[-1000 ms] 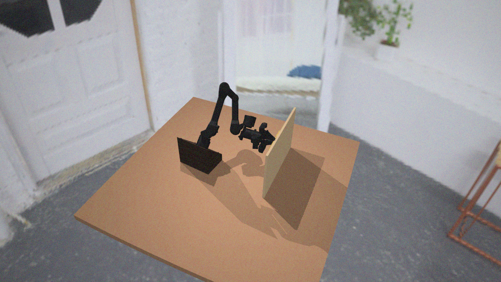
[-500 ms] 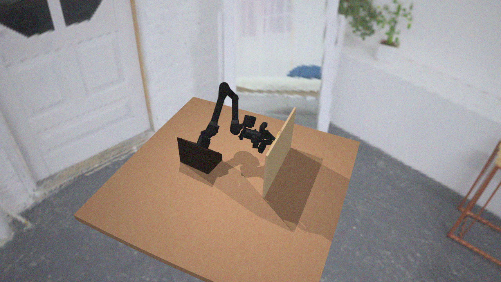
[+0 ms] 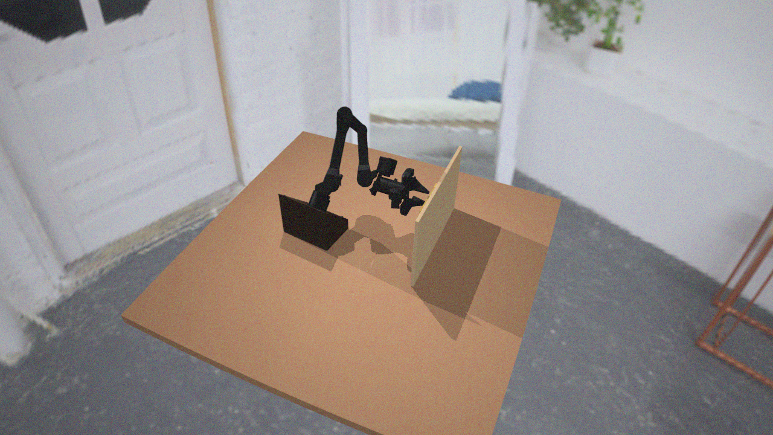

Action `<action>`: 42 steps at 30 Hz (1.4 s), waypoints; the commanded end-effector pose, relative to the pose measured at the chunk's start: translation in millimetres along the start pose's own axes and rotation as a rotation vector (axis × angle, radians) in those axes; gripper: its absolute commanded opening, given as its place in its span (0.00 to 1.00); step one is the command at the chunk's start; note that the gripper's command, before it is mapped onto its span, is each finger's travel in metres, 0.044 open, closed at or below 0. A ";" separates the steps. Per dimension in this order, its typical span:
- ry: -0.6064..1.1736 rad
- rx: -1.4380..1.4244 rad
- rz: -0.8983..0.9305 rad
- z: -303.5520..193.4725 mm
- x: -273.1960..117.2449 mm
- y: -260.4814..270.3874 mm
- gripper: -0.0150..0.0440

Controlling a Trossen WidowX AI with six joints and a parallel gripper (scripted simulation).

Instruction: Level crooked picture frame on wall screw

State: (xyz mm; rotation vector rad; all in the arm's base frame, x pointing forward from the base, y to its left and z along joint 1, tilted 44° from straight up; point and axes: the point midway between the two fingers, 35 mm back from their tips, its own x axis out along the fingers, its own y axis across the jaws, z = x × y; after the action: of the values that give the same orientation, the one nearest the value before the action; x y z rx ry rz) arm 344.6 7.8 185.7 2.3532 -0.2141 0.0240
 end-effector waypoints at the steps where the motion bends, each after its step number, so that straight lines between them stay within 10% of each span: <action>1: 0.000 0.052 0.004 -5.1 -27.4 2.5 0.69; 42: 0.003 0.139 -0.001 19.4 -110.3 117.4 0.69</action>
State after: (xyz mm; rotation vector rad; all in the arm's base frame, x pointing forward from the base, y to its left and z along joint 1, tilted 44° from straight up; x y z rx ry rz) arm 218.6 -72.9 241.5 2.4914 -0.2175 0.0303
